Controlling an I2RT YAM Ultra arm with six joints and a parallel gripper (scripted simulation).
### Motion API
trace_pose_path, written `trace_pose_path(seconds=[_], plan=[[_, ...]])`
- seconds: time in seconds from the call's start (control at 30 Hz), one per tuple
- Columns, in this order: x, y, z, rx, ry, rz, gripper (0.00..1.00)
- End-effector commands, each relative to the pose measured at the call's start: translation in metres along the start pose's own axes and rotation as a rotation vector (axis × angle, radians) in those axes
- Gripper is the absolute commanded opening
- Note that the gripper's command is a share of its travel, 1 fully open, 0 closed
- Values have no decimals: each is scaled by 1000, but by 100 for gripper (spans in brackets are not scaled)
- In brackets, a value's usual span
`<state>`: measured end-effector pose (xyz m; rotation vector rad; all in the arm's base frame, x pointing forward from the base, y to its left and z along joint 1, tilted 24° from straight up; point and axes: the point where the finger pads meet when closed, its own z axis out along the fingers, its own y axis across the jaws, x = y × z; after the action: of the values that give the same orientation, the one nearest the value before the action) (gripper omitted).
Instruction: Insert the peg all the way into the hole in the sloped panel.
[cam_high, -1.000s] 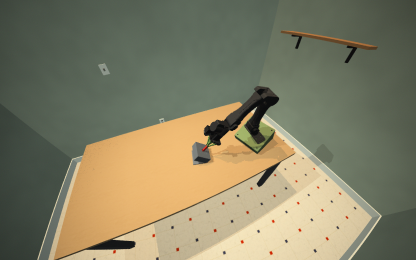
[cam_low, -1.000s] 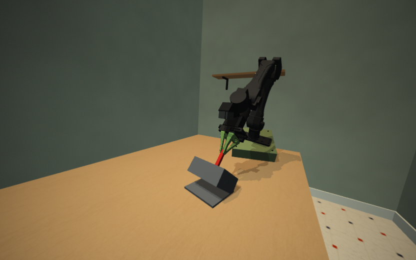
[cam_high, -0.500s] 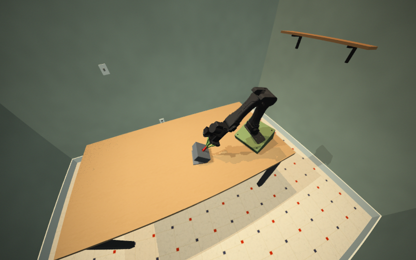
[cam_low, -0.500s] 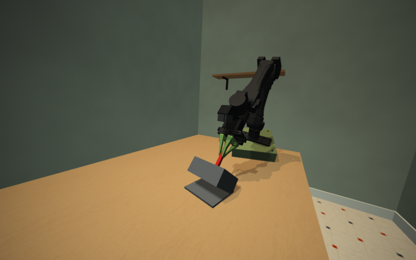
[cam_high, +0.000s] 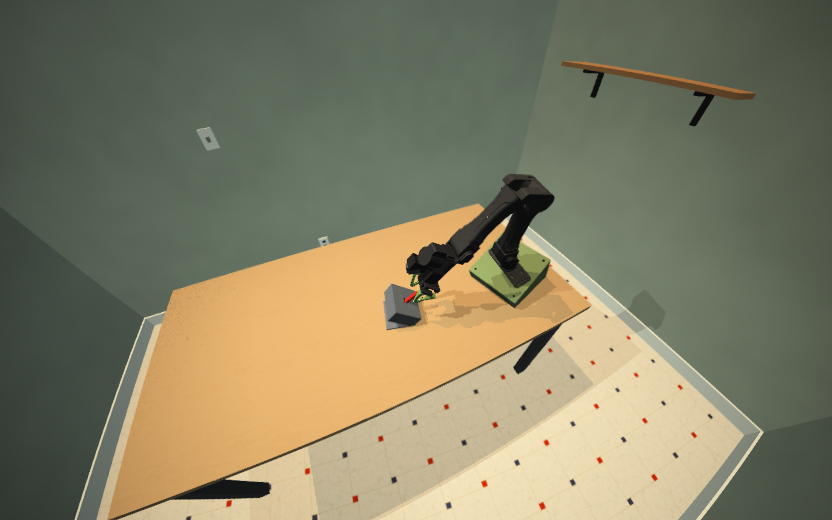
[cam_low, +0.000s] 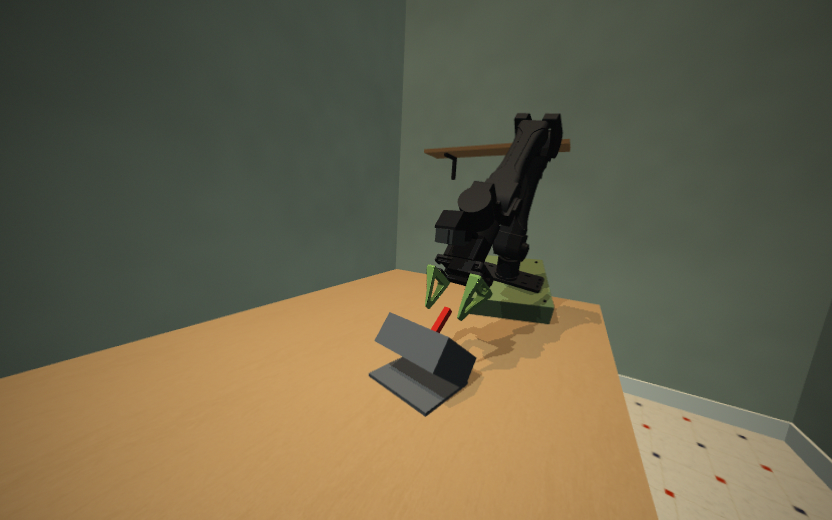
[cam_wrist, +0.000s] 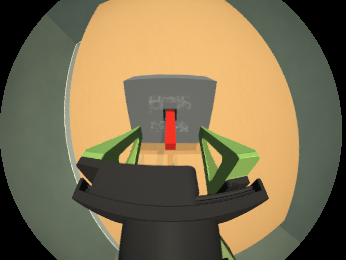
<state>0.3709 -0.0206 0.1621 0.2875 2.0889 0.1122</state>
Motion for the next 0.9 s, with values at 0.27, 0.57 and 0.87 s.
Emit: trace_pose_path(seconds=[0.27, 0.57, 0.87], plan=[[-5, 1, -5, -1, -10, 0, 100], [-11, 1, -25, -2, -15, 2, 100], [-12, 1, -55, -2, -14, 3, 100]])
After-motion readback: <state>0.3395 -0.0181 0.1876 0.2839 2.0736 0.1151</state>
